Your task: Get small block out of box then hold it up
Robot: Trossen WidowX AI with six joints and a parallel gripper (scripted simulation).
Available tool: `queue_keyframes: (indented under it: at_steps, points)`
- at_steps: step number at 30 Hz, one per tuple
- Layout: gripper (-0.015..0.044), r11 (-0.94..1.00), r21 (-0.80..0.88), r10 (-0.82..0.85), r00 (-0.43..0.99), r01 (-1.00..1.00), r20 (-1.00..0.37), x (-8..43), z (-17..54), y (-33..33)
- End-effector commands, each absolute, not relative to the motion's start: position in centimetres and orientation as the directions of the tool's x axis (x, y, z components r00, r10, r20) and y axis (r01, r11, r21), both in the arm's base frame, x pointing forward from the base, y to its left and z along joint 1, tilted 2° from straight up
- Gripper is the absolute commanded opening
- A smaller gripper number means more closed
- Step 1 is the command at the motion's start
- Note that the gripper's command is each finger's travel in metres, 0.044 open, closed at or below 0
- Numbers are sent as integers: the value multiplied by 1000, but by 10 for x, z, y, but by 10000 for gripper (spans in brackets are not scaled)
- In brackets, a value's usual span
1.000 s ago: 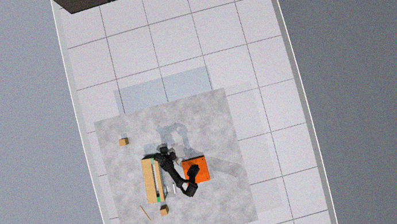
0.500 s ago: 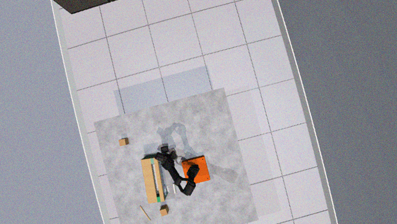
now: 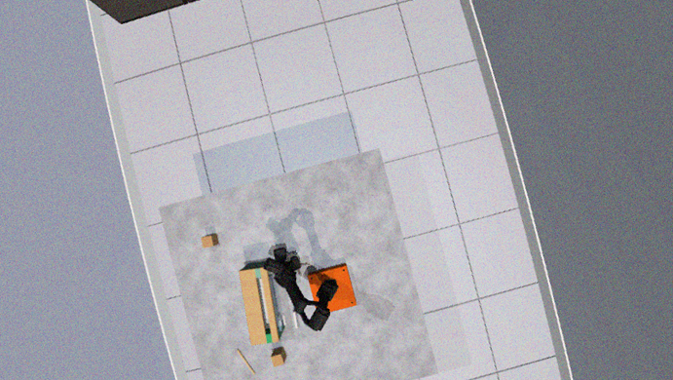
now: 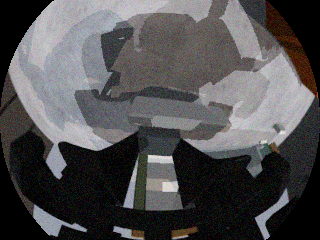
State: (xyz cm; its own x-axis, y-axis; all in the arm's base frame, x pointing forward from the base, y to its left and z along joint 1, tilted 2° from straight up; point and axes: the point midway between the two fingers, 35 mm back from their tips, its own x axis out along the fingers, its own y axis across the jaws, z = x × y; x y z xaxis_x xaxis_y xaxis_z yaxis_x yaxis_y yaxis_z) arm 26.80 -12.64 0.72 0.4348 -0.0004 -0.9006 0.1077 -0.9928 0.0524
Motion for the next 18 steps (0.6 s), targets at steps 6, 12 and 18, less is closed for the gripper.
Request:
queue_keyframes:
  at_steps: [6,12,18]
  points:
    - [0,-993,52,1,436,110,-900,269,28,-126]
    - [0,-993,53,0,435,108,-900,267,66,-124]
    - [0,-995,53,-13,437,81,-899,266,76,-121]
